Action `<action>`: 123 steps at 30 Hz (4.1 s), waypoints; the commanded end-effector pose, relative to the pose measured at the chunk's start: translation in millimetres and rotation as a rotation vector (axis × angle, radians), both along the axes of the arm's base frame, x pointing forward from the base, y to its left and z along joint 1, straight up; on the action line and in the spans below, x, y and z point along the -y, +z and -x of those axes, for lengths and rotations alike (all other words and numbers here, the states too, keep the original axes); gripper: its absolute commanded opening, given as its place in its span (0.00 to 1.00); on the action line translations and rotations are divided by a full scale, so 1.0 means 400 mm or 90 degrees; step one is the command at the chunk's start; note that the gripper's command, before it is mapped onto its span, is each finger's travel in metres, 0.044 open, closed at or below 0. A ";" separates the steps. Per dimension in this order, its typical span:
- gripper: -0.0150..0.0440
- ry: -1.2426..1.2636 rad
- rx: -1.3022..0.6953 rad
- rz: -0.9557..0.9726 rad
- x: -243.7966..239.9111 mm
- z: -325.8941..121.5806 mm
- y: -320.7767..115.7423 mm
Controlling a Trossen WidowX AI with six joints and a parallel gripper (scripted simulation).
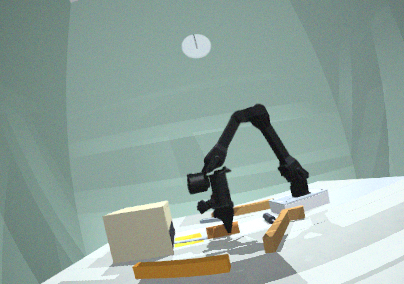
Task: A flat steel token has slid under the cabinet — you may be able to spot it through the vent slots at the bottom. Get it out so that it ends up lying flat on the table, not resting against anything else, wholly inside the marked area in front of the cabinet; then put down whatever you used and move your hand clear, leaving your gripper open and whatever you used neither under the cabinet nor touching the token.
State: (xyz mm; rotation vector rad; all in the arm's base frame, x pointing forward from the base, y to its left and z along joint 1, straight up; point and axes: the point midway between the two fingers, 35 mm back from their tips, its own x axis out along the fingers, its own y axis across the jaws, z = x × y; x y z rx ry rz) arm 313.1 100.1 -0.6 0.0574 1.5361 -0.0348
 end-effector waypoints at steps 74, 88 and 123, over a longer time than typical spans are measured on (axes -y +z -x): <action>0.25 -0.001 -0.008 0.000 -0.024 0.249 -0.012; 0.25 0.046 -0.005 0.001 -0.025 0.239 -0.008; 0.25 0.224 -0.003 0.006 -0.026 0.239 -0.004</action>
